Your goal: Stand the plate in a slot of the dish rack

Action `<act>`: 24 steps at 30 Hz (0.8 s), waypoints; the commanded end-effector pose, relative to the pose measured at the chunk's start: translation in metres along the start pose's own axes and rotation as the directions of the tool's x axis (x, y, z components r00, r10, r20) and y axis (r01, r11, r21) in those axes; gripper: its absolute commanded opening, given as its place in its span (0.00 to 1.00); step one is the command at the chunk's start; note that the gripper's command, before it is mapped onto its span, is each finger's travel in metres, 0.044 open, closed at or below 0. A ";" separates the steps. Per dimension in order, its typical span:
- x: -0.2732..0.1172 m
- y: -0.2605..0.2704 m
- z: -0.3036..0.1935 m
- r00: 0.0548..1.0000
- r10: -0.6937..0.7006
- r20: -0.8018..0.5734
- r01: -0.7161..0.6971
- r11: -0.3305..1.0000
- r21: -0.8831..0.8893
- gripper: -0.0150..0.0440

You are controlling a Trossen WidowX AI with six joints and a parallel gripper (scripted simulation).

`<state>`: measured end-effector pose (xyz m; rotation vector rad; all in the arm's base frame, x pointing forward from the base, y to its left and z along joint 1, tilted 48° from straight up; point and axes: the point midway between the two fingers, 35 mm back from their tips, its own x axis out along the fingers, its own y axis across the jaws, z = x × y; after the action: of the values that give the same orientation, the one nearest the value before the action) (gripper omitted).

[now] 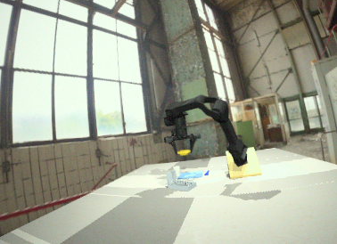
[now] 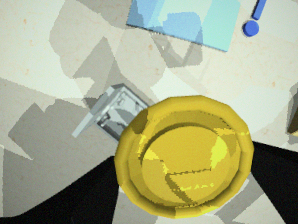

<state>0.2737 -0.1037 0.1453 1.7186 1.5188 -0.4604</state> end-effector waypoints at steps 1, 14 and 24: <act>0.000 -0.002 -0.019 1.000 0.007 0.002 -0.007 0.993 0.122 0.25; 0.005 -0.014 -0.078 1.000 0.025 -0.005 -0.018 0.849 0.528 0.25; 0.010 -0.026 -0.112 0.999 0.030 -0.023 -0.004 0.677 0.736 0.25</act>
<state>0.2298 -0.0198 0.1983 2.3101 1.4296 -1.1279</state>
